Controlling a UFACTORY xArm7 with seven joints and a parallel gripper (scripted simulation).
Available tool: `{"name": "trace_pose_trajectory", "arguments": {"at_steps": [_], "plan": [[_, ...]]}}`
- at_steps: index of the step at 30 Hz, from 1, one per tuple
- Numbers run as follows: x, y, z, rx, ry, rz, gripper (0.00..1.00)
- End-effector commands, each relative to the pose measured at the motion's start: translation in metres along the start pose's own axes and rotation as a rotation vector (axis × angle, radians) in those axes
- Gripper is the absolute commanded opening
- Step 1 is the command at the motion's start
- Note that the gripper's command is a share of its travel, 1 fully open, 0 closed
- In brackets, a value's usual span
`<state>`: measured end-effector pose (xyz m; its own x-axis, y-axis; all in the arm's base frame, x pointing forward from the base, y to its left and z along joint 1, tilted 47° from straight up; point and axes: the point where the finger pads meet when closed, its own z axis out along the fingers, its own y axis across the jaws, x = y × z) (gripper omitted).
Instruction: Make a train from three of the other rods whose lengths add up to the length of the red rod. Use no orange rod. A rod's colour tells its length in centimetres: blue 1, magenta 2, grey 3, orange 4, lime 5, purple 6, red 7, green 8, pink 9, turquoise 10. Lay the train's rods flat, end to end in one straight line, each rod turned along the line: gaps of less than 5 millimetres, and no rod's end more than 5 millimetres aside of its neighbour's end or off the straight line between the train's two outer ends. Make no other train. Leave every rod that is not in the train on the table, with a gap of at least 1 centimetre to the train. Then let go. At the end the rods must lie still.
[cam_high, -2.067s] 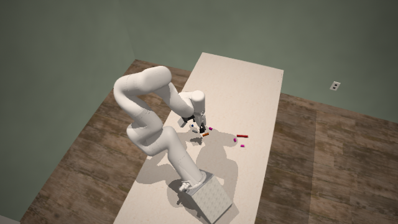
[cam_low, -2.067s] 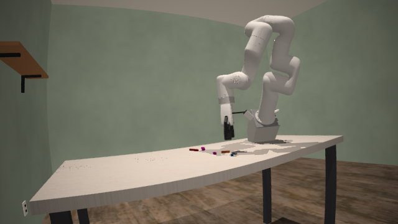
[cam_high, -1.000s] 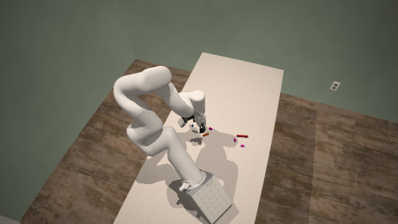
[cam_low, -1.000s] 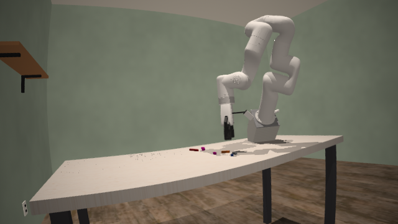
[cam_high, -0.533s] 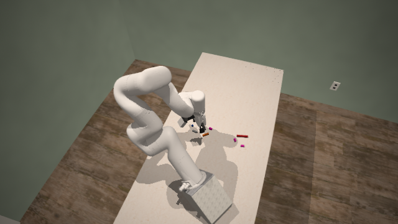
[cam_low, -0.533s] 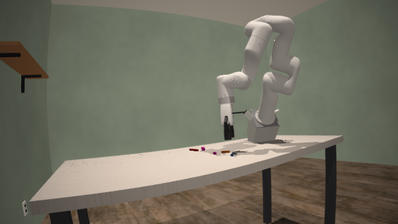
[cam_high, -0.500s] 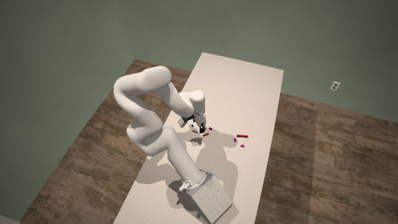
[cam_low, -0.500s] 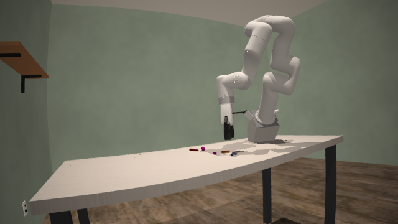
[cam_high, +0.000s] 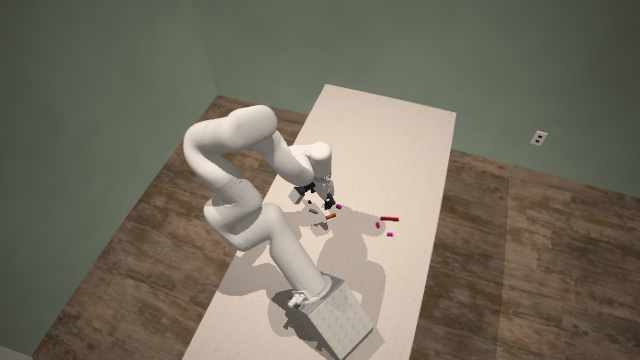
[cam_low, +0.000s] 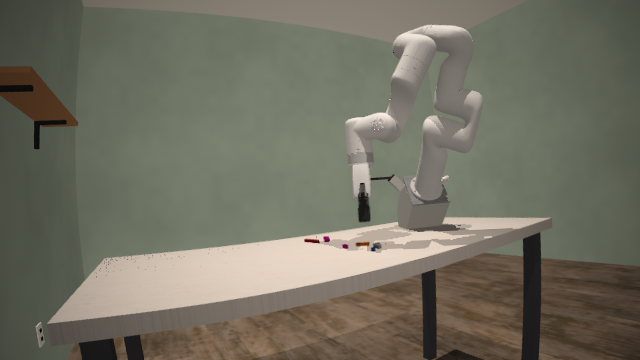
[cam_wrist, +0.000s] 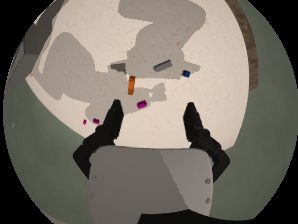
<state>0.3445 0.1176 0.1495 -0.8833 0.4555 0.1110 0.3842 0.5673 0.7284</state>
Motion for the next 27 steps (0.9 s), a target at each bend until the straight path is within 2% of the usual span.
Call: {"name": "trace_pose_trajectory", "arguments": {"at_steps": [1,7,9,11,24,26,27], "plan": [[-0.015,0.006,-0.01,-0.037,-0.014,-0.163,1.0],[-0.029,0.01,-0.018,-0.062,-0.033,-0.329,1.0],[-0.029,0.01,-0.018,-0.062,-0.033,-0.329,1.0],[-0.038,0.011,-0.024,-0.074,-0.046,-0.431,1.0],[-0.068,0.005,-0.038,-0.1,-0.094,-0.771,1.0],[-0.068,0.005,-0.038,-0.1,-0.094,-0.771,1.0],[-0.074,0.002,-0.041,-0.103,-0.105,-0.846,1.0]]}}
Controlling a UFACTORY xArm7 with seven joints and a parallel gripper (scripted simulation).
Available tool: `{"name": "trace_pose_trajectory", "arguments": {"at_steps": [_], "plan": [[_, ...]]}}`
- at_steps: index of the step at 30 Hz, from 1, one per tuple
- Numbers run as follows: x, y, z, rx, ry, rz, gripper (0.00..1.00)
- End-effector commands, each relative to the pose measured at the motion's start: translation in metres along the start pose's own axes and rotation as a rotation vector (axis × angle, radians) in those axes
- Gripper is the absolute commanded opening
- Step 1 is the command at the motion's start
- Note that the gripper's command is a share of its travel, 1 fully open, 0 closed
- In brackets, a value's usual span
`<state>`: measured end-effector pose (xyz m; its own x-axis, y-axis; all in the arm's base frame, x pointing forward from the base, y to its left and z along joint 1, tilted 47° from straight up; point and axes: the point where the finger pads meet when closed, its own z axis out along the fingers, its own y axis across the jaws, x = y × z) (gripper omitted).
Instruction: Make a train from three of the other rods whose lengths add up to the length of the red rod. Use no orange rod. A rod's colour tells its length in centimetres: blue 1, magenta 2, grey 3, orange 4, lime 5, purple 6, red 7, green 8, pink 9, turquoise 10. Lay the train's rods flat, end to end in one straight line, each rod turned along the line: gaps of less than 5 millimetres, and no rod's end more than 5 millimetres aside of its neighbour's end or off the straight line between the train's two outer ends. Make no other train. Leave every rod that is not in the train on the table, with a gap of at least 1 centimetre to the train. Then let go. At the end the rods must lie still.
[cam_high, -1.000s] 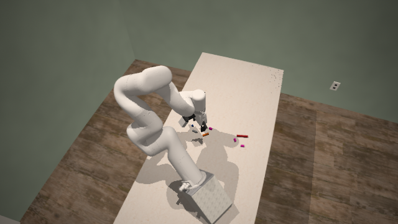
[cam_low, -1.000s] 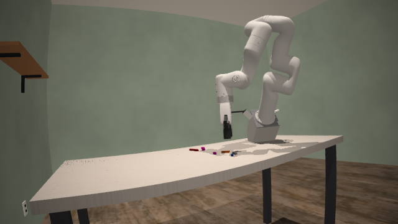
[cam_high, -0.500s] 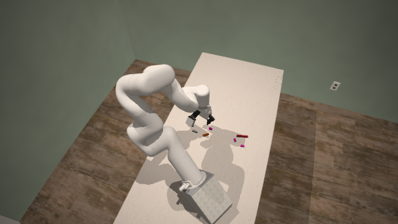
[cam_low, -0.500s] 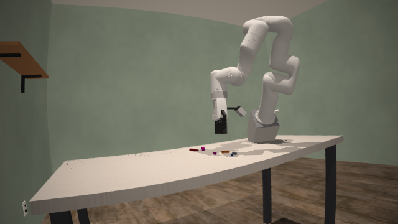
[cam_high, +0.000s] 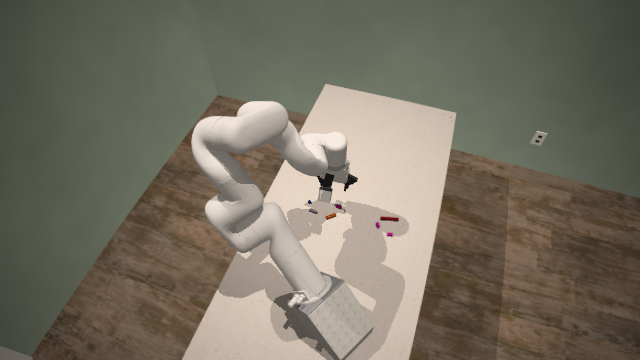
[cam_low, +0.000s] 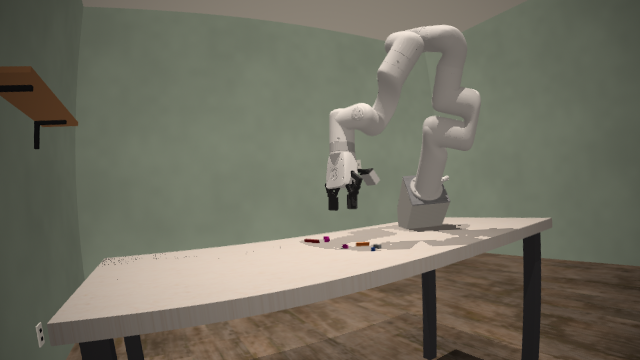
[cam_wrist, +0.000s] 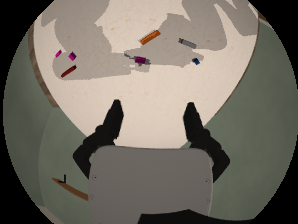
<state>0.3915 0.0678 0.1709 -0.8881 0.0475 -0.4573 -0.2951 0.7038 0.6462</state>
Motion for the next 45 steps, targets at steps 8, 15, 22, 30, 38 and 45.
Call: {"name": "trace_pose_trajectory", "arguments": {"at_steps": [8,15,22,30,38,45], "plan": [[-0.014,-0.031,-0.009,-0.032,-0.045,-0.341,1.0],[-0.015,-0.05,-0.012,-0.028,-0.055,-0.5,1.0],[-0.013,-0.076,-0.012,-0.02,-0.059,-0.697,1.0],[-0.005,-0.106,-0.01,-0.011,-0.051,-0.904,1.0],[0.008,-0.137,-0.005,-0.007,-0.03,-1.1,1.0],[0.027,-0.168,0.001,-0.01,0.003,-1.293,1.0]]}}
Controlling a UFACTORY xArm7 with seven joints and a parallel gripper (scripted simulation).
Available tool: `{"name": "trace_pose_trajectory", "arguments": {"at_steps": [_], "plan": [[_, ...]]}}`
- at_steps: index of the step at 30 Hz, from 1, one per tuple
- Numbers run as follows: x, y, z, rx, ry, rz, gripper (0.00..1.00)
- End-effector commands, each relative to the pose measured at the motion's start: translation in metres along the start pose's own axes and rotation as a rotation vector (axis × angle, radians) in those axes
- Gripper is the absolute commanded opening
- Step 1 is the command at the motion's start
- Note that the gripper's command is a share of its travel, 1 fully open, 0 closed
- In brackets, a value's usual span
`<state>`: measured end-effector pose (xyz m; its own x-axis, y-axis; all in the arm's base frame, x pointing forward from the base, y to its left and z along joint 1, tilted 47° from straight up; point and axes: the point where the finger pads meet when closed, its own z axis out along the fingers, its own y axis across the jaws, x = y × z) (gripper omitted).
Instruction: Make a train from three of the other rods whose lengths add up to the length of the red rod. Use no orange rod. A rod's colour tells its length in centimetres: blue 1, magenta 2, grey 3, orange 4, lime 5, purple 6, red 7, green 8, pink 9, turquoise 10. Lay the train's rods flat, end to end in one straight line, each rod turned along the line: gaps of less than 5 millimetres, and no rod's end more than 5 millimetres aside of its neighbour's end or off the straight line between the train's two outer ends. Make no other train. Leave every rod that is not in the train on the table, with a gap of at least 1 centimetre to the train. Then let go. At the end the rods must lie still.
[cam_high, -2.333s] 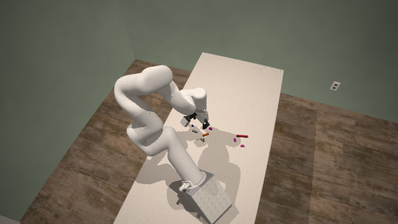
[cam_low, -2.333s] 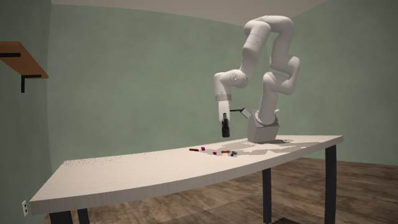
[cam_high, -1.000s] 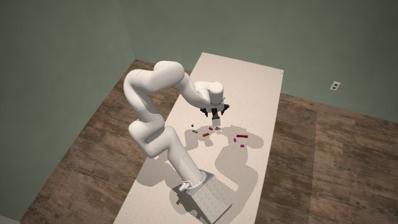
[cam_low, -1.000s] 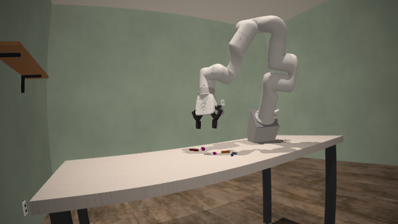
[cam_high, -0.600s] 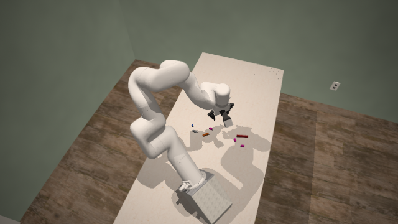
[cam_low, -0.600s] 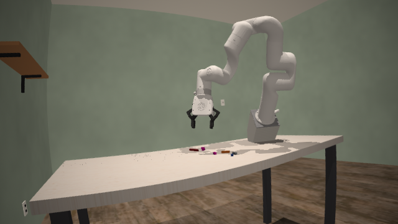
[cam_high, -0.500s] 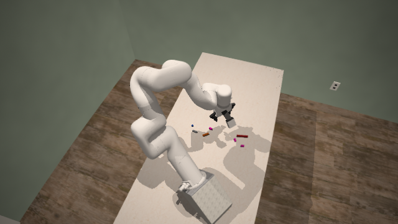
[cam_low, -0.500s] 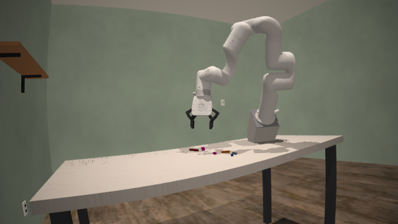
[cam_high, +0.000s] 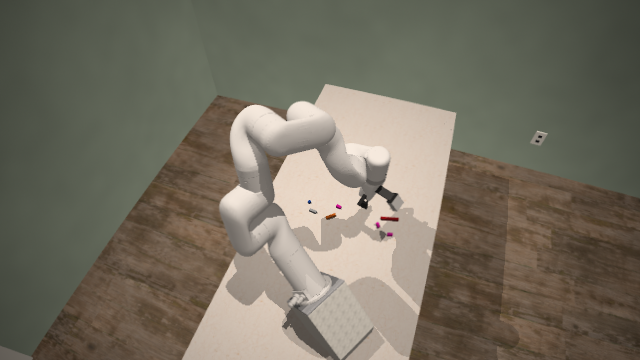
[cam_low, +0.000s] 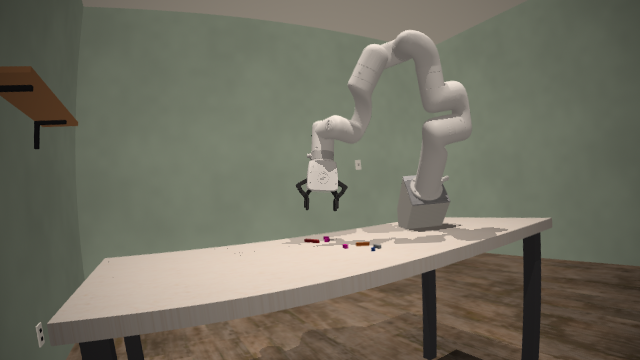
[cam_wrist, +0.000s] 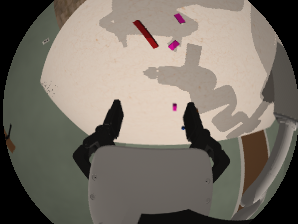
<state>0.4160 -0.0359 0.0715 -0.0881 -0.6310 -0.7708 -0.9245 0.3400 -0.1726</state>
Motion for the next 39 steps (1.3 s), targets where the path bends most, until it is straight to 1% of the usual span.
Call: {"name": "trace_pose_trajectory", "arguments": {"at_steps": [1,3,5,8,14,17,20,28,29,39], "plan": [[0.03,-0.001,0.006,-0.034,-0.008,-0.163,1.0],[0.041,0.002,0.008,-0.042,-0.001,-0.219,1.0],[0.041,0.002,0.008,-0.042,-0.001,-0.219,1.0],[0.067,0.009,0.013,-0.066,0.014,-0.343,1.0],[0.1,0.021,0.018,-0.107,0.033,-0.505,1.0],[0.113,0.027,0.02,-0.125,0.038,-0.564,1.0],[0.119,0.03,0.021,-0.135,0.041,-0.595,1.0],[0.122,0.031,0.021,-0.139,0.042,-0.606,1.0],[0.122,0.031,0.021,-0.139,0.042,-0.606,0.24],[0.122,0.031,0.021,-0.139,0.042,-0.606,0.24]]}}
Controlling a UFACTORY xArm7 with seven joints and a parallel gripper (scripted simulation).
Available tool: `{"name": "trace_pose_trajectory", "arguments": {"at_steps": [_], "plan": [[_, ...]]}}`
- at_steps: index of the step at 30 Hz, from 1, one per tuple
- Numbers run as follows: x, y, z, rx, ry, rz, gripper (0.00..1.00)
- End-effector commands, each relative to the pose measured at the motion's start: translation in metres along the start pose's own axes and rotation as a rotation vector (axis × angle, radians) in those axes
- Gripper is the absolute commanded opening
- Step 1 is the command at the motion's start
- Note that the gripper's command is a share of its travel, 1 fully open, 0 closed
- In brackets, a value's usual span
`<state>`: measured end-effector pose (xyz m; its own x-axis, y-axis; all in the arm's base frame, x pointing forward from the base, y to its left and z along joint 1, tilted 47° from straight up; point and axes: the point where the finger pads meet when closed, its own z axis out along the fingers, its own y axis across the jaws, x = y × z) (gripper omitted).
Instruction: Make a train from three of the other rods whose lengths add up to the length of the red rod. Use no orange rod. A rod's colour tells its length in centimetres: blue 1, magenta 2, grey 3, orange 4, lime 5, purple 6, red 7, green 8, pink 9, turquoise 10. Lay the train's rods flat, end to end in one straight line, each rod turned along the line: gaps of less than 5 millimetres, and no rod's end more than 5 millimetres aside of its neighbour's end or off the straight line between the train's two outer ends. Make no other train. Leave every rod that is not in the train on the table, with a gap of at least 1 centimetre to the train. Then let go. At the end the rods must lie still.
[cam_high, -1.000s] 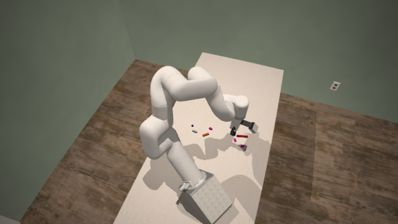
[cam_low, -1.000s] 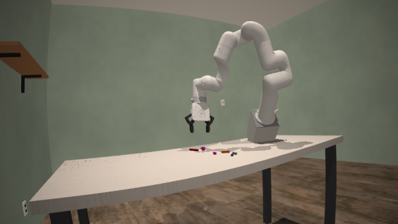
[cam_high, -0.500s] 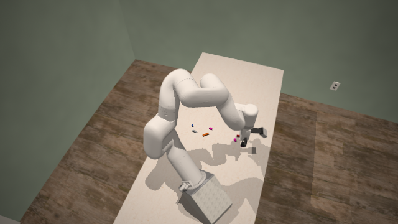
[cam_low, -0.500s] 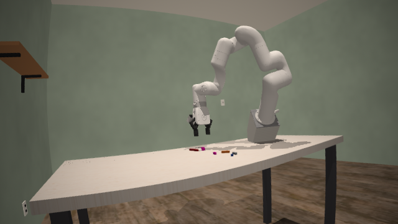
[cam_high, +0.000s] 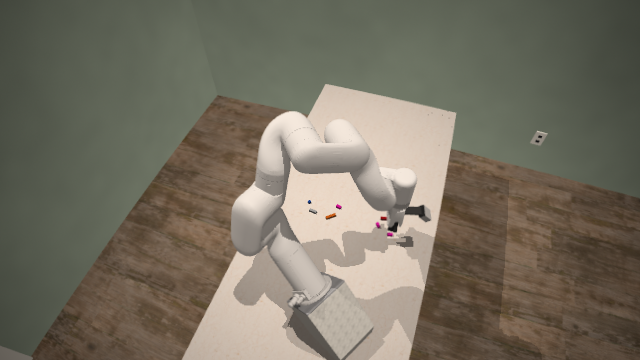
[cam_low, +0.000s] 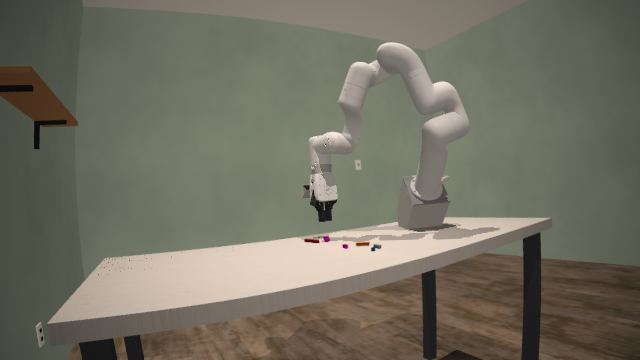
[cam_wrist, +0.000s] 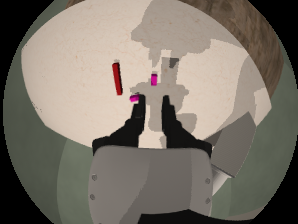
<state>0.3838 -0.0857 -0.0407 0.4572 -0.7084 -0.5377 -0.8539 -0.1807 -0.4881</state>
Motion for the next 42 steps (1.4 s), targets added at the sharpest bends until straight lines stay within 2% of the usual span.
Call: {"name": "trace_pose_trajectory", "arguments": {"at_steps": [1,28,42], "plan": [[0.0016,-0.0002,-0.0013,0.001,0.004,0.001,0.24],[0.0016,-0.0002,-0.001,0.001,0.004,0.0,0.24],[0.0017,-0.0003,0.0062,0.002,0.002,-0.001,0.24]]}}
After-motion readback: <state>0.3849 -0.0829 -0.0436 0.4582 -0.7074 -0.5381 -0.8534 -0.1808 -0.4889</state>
